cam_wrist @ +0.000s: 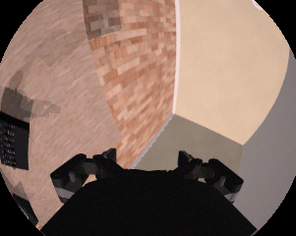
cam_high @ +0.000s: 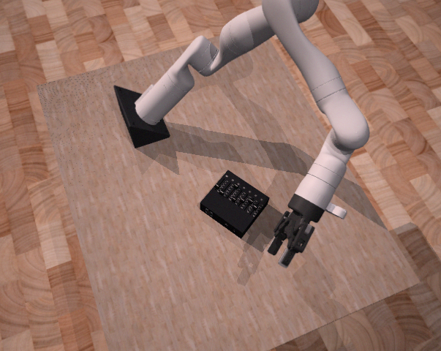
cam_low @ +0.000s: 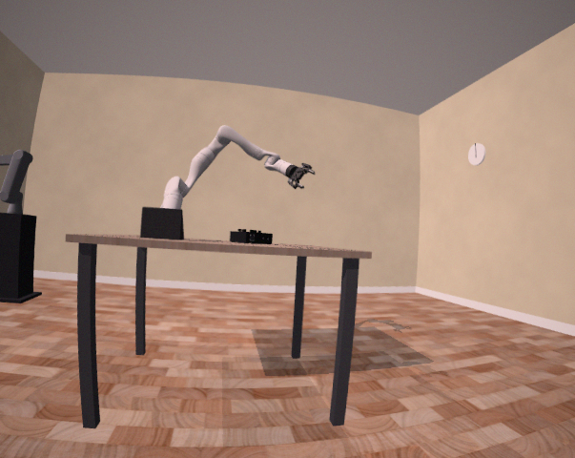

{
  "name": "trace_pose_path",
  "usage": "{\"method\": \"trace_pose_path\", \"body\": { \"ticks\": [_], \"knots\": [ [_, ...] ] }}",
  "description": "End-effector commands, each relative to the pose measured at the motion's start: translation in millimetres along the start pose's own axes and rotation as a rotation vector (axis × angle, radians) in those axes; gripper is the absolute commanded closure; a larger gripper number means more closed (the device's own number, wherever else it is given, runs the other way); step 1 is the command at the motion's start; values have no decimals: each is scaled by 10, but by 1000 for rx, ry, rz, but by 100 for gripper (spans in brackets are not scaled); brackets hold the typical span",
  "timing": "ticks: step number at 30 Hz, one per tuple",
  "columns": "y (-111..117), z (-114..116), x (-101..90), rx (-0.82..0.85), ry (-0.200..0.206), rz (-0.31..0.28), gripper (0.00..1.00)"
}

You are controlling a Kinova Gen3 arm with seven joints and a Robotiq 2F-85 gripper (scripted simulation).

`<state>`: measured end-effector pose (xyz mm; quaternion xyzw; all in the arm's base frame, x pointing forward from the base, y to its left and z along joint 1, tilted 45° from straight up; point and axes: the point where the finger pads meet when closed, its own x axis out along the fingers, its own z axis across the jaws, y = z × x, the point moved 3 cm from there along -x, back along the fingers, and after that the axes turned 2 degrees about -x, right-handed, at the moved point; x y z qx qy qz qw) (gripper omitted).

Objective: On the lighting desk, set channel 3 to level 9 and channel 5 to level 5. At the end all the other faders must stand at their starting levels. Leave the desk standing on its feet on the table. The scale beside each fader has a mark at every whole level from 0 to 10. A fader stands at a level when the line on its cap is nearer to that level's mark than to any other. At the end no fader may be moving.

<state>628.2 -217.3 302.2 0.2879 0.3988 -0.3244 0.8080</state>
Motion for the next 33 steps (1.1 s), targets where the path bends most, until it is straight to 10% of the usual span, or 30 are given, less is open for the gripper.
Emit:
{"method": "trace_pose_path", "body": {
  "ticks": [1,10,33],
  "knots": [
    [-18,17,0,3,-2,-1,0],
    [-175,-256,107,78,98,-2,0],
    [-317,-526,174,152,195,-4,0]
  ]
}}
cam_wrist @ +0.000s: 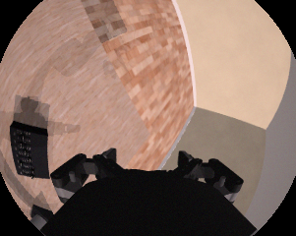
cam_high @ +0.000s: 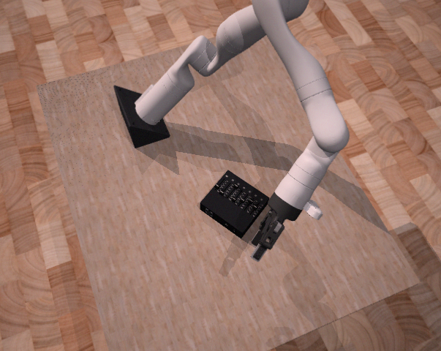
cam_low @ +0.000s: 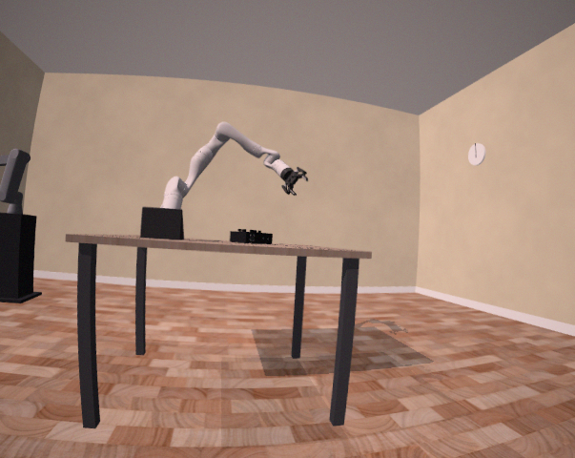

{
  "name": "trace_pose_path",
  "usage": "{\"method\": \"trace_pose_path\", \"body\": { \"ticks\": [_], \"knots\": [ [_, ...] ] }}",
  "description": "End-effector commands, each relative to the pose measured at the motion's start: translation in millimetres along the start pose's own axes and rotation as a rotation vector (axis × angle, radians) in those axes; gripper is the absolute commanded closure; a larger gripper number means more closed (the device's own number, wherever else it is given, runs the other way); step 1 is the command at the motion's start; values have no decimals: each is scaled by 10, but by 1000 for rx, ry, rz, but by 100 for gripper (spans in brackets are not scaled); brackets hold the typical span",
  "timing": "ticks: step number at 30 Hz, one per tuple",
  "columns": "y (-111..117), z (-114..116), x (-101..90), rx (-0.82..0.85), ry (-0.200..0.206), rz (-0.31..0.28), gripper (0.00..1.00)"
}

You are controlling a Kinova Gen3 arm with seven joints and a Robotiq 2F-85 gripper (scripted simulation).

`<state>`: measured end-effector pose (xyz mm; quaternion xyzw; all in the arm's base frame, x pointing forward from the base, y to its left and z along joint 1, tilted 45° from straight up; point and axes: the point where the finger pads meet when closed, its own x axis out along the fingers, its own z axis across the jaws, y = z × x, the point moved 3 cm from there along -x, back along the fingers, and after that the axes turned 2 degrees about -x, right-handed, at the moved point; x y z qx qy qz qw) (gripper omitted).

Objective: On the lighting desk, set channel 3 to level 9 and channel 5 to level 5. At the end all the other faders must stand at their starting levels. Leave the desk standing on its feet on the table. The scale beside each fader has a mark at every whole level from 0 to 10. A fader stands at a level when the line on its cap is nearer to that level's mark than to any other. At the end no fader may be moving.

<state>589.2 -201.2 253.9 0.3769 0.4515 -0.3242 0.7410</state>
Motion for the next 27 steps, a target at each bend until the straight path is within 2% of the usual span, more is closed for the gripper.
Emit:
{"method": "trace_pose_path", "body": {
  "ticks": [1,2,3,10,11,19,20,27],
  "knots": [
    [-21,22,0,4,-2,-1,0],
    [-21,22,0,4,-2,-1,0],
    [-104,-92,44,42,46,-2,0],
    [-104,-92,44,42,46,-2,0],
    [-183,-206,79,79,93,-4,0],
    [-183,-206,79,79,93,-4,0],
    [-257,-319,105,116,139,-6,0],
    [-257,-319,105,116,139,-6,0]
  ]
}}
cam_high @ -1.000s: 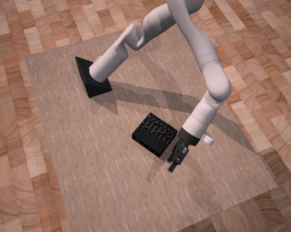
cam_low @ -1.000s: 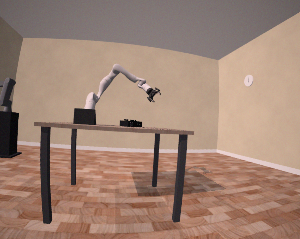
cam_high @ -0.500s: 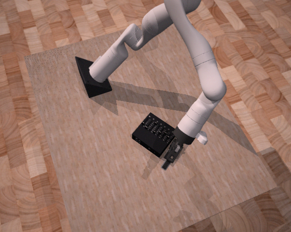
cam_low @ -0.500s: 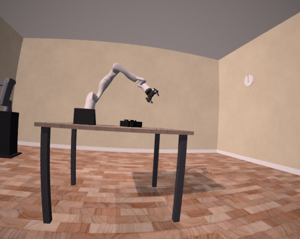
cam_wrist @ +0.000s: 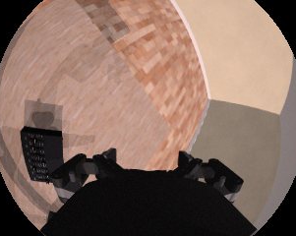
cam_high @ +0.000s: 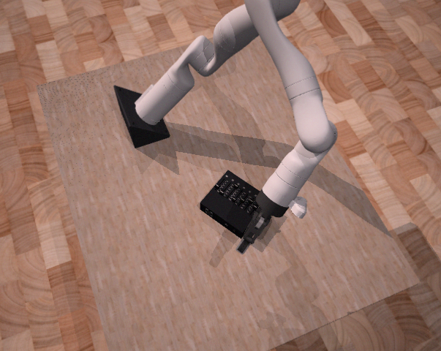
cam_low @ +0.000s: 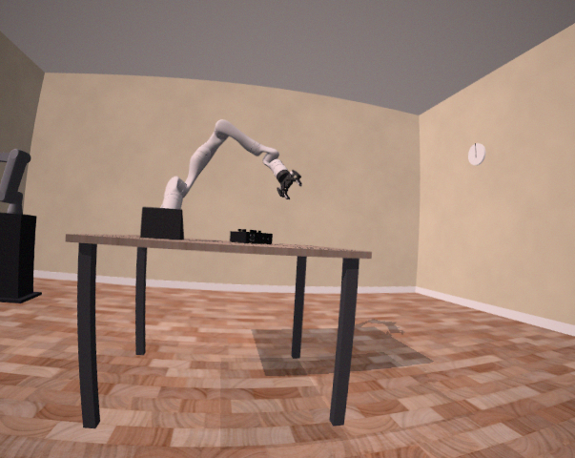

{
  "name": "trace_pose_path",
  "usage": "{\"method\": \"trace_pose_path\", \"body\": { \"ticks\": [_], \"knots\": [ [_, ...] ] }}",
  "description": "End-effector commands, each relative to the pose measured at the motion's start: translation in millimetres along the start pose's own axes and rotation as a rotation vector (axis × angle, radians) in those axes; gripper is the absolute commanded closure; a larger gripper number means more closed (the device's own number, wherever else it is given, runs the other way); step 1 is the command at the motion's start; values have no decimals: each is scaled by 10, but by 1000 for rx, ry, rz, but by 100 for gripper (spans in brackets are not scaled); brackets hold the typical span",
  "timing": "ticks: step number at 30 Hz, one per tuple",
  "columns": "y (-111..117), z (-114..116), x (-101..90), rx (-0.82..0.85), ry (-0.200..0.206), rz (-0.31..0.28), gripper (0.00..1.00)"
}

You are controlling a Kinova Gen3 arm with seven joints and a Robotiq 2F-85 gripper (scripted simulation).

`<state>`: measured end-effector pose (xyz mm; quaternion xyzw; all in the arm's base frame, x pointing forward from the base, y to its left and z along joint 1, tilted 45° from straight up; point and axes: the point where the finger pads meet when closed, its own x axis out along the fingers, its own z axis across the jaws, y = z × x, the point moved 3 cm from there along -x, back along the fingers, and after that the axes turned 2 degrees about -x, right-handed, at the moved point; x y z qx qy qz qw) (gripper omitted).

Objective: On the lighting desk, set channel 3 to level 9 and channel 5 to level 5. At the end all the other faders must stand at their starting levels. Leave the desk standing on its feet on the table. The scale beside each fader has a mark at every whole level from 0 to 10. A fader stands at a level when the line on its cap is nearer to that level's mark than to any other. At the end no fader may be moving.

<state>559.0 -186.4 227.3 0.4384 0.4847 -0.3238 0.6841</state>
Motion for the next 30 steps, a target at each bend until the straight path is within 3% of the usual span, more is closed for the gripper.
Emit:
{"method": "trace_pose_path", "body": {
  "ticks": [1,9,10,17,18,26,27,30],
  "knots": [
    [-93,-80,29,40,44,-2,0],
    [-93,-80,29,40,44,-2,0],
    [-170,-179,54,76,88,-4,0],
    [-170,-179,54,76,88,-4,0],
    [-242,-276,71,111,132,-7,0],
    [-242,-276,71,111,132,-7,0],
    [-310,-371,81,145,174,-9,0],
    [-310,-371,81,145,174,-9,0]
  ]
}}
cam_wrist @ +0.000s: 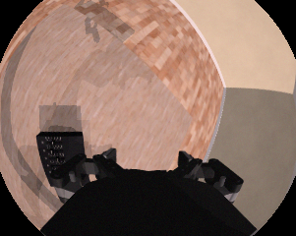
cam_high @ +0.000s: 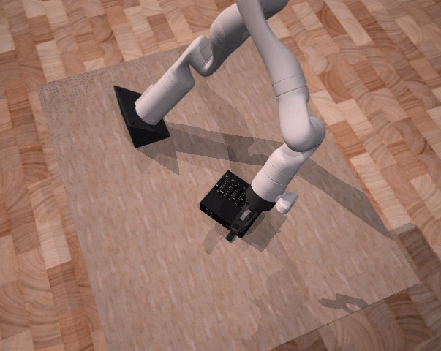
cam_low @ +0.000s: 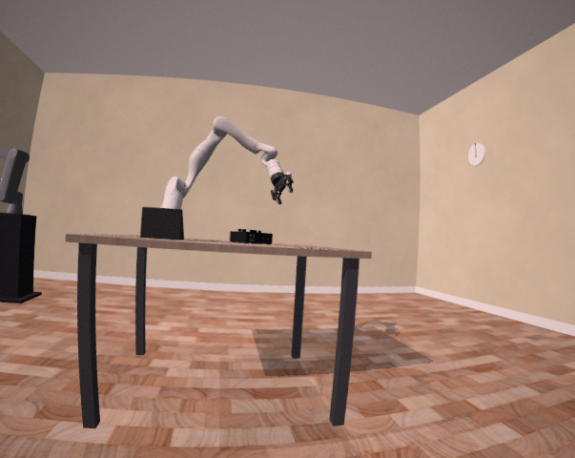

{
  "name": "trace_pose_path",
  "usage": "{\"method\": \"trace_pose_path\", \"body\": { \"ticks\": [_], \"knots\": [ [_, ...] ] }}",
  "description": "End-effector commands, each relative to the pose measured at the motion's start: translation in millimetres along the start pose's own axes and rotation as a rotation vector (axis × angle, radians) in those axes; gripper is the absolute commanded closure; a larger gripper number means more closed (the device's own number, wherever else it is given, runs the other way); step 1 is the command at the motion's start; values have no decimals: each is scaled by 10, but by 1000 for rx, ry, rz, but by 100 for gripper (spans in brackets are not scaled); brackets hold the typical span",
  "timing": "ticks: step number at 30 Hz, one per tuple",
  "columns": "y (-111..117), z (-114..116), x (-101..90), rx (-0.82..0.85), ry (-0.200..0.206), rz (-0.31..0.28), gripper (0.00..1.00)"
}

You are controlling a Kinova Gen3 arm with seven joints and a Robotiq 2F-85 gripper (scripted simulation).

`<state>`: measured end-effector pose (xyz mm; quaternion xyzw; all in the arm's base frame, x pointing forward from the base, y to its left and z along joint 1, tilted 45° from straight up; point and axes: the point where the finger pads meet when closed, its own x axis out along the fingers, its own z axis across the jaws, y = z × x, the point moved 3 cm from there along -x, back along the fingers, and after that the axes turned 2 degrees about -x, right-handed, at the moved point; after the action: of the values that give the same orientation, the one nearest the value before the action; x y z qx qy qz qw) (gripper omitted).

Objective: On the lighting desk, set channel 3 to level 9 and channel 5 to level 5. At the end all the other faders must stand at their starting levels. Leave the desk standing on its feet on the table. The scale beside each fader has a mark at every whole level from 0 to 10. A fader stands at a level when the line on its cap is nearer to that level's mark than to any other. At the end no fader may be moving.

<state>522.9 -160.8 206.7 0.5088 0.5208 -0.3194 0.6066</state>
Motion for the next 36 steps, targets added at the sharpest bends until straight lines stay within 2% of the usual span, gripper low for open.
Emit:
{"method": "trace_pose_path", "body": {
  "ticks": [1,4,5,13,14,21,22,30,31,36],
  "knots": [
    [-37,37,1,9,0,-1,0],
    [-37,37,1,9,0,-1,0],
    [-112,-45,20,42,41,-4,0],
    [-112,-45,20,42,41,-4,0],
    [-183,-125,33,75,81,-6,0],
    [-183,-125,33,75,81,-6,0],
    [-249,-205,40,107,120,-9,0],
    [-249,-205,40,107,120,-9,0],
    [-311,-282,42,138,158,-12,0],
    [-311,-282,42,138,158,-12,0]
  ]
}}
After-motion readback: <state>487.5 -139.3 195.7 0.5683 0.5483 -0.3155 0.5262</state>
